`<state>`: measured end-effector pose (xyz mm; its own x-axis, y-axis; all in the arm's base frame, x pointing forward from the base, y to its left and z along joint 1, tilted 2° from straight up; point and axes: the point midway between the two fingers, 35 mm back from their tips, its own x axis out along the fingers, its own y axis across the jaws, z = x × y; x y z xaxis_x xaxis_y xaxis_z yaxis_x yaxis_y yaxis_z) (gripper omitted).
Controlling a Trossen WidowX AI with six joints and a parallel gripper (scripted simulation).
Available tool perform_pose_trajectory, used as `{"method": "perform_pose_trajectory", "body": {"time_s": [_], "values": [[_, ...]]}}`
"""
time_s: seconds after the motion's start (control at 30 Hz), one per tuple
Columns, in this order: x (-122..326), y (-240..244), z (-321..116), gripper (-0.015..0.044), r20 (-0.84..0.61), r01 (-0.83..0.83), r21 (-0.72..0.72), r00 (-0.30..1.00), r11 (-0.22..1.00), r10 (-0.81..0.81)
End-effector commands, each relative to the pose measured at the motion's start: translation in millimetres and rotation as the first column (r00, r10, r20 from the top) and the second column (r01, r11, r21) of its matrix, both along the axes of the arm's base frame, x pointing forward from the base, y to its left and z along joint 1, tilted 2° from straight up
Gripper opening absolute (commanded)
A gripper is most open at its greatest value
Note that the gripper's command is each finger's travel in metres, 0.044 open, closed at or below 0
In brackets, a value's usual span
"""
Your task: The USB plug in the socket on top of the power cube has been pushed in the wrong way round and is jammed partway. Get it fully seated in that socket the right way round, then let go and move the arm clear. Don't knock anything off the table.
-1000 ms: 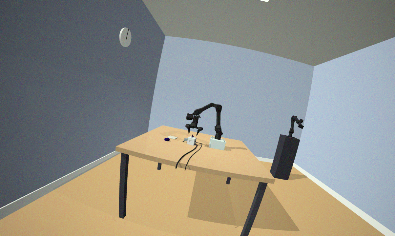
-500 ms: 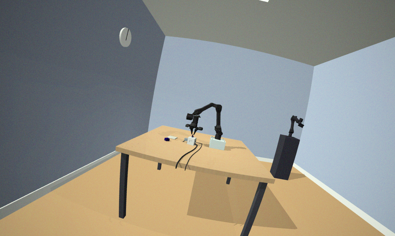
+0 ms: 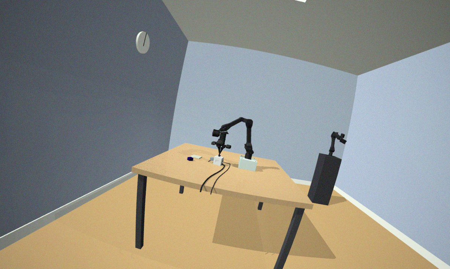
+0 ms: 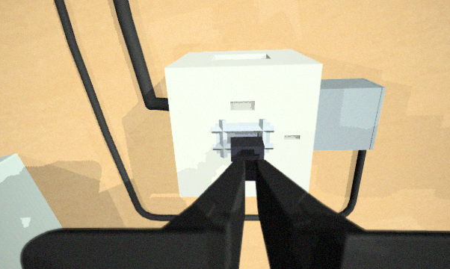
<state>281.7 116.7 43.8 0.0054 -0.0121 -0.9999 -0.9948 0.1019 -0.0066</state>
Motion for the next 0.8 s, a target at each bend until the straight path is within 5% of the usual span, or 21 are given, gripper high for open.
{"method": "perform_pose_trajectory", "body": {"time_s": [0.0, 0.77], "values": [[0.3, 0.1, 0.2, 0.0000, 0.001, 0.000, 0.001, 1.000, 1.000, 0.000], [0.0, 0.1, 13.0, 0.0000, 0.000, 0.000, 0.000, 1.000, 1.000, 0.000]]}}
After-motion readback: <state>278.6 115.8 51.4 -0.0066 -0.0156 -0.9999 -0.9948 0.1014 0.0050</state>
